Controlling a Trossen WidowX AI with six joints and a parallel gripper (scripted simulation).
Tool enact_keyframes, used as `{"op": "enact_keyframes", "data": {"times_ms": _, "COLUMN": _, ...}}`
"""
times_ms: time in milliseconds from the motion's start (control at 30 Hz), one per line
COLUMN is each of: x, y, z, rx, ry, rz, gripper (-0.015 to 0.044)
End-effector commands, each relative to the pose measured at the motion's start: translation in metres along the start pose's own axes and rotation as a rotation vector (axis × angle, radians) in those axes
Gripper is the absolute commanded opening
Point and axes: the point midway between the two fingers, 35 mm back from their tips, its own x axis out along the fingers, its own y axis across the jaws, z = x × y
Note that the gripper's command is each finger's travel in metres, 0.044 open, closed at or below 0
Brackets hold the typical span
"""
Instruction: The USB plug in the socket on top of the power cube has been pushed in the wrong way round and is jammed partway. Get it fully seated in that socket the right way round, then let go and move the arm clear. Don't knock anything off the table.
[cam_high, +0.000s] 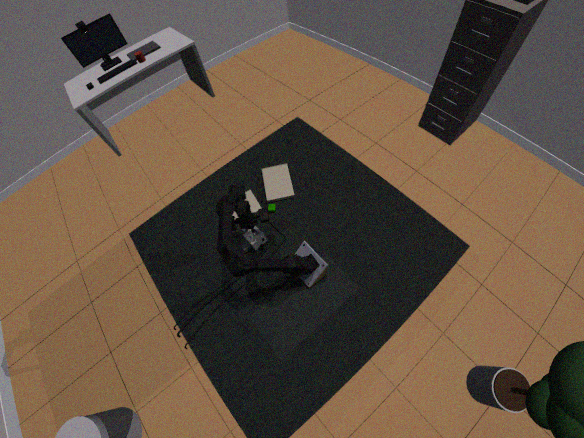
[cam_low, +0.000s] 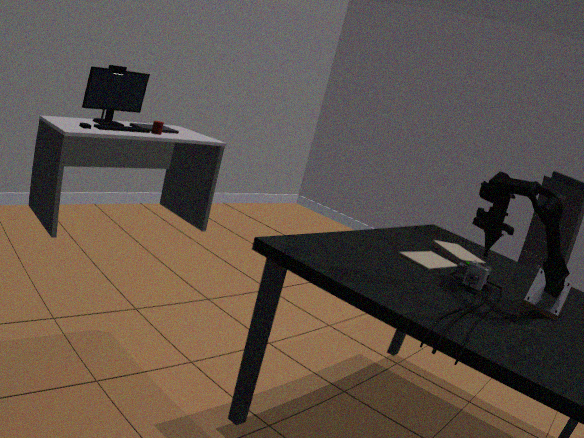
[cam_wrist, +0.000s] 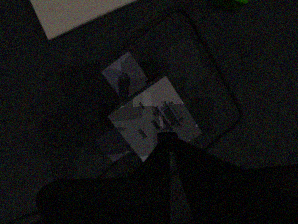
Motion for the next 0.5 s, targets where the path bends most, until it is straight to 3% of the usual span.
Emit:
{"op": "enact_keyframes", "data": {"times_ms": 0, "x": 0.0002, "y": 0.0, "z": 0.0002, "rx": 0.084, "ry": -0.001, "rz": -0.001, "gripper": 0.0}}
{"op": "enact_keyframes", "data": {"times_ms": 467, "x": 0.0002, "y": 0.0, "z": 0.0002, "rx": 0.451, "ry": -0.001, "rz": -0.001, "gripper": 0.0}}
